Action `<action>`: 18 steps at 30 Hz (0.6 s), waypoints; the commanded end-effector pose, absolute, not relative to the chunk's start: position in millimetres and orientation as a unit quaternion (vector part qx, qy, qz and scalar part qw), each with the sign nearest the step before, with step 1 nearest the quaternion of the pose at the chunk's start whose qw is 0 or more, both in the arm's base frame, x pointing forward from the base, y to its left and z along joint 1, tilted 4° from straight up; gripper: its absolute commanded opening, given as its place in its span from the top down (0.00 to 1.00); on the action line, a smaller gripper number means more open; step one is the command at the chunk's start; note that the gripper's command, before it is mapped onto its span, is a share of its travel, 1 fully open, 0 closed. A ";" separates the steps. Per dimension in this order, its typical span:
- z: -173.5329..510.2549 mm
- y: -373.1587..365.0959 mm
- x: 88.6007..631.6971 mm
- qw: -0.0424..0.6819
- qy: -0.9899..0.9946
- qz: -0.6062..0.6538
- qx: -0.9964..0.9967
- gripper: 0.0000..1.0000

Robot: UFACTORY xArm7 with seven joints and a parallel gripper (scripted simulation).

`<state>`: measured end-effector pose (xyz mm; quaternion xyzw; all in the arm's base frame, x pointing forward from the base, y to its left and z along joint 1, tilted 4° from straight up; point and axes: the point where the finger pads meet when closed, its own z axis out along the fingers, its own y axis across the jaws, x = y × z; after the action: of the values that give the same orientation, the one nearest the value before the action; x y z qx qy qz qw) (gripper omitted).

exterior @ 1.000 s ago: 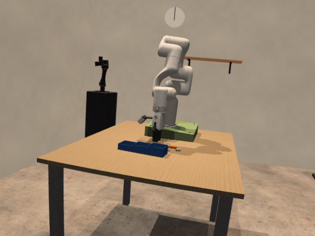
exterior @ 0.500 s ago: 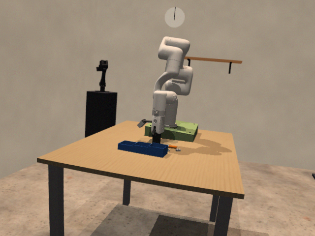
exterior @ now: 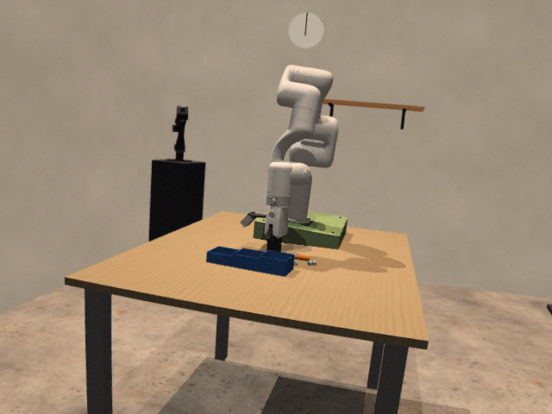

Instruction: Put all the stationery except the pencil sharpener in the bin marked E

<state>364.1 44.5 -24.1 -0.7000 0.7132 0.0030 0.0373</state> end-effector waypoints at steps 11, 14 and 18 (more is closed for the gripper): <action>-23.4 44.5 365.1 0.039 0.713 0.002 -0.700 1.00; -23.4 44.5 365.1 0.039 0.713 0.002 -0.700 1.00; -23.4 44.5 365.1 0.039 0.713 0.002 -0.700 1.00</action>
<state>363.9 44.4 -24.2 -0.7000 0.7131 0.0030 0.0376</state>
